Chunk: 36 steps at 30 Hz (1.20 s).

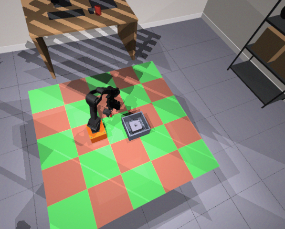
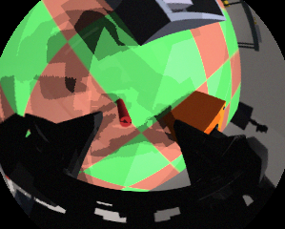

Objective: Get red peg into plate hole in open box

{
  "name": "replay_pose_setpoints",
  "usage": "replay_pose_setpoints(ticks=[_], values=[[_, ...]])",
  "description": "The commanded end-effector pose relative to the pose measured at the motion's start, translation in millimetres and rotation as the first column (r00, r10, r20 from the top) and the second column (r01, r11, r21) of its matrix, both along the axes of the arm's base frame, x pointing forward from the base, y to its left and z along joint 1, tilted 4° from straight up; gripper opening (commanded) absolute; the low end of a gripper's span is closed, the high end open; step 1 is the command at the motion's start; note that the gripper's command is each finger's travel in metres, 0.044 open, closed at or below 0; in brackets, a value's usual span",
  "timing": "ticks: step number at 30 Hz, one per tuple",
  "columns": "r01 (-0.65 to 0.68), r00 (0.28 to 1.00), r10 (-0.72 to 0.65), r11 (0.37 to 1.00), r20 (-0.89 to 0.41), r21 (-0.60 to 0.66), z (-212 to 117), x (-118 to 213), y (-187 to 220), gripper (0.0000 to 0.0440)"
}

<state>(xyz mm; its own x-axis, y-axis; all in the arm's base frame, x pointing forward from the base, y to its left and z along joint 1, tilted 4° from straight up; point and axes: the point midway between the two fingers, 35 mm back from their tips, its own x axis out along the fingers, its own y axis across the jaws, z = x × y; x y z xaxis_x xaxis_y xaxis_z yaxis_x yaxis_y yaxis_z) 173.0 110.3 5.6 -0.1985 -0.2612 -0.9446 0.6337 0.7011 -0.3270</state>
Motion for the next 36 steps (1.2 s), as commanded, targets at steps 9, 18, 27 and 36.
replay_pose_setpoints(ticks=[9,18,27,36], values=[[-0.001,0.999,0.002,1.0,0.038,-0.014,-42,0,-4,0.041],[0.001,1.0,-0.001,0.999,0.012,-0.033,-65,-9,-10,0.0189],[-0.016,0.999,0.013,0.997,-0.043,-0.074,-74,-18,-19,0.0],[-0.045,0.999,0.046,0.994,0.003,-0.1,-50,1,-18,0.0]])
